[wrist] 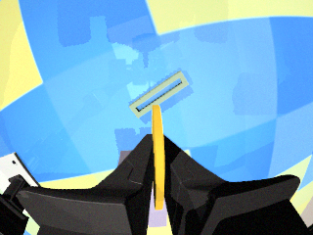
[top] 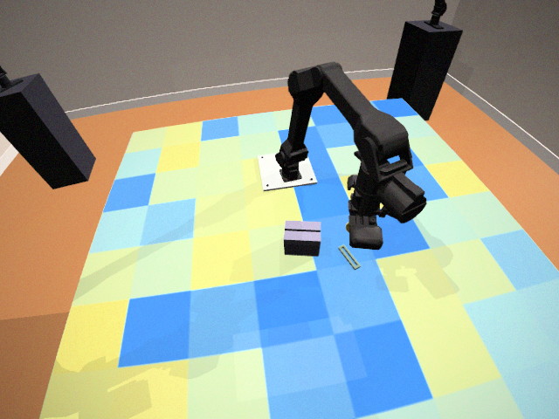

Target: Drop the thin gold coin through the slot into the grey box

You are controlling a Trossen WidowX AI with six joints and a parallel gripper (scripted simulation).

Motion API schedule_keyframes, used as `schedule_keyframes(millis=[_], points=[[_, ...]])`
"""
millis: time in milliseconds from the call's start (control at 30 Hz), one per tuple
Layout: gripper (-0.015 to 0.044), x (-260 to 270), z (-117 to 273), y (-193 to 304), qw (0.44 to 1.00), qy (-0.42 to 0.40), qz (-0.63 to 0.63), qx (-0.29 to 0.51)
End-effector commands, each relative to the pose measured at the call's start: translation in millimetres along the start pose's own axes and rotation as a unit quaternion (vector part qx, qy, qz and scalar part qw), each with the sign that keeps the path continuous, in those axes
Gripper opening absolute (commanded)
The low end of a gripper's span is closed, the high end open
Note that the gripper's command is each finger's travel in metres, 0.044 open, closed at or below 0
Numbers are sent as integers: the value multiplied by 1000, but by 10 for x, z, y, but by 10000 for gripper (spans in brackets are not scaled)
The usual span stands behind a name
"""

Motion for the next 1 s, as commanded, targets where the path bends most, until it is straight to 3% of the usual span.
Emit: schedule_keyframes(millis=[0, 967], points=[[0, 9, -4, 1, 1000, 0, 25, 0], [0, 5, 11, 688, 1000, 0, 25, 4]])
Point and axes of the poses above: the point midway between the two fingers, 35 mm back from their tips, its own z axis back along the fingers, its own x axis across the jaws, y = z × x, the point moved 7 cm from there along z, back along the fingers, and after that the axes turned 1 degree about z, right-handed, at the moved point
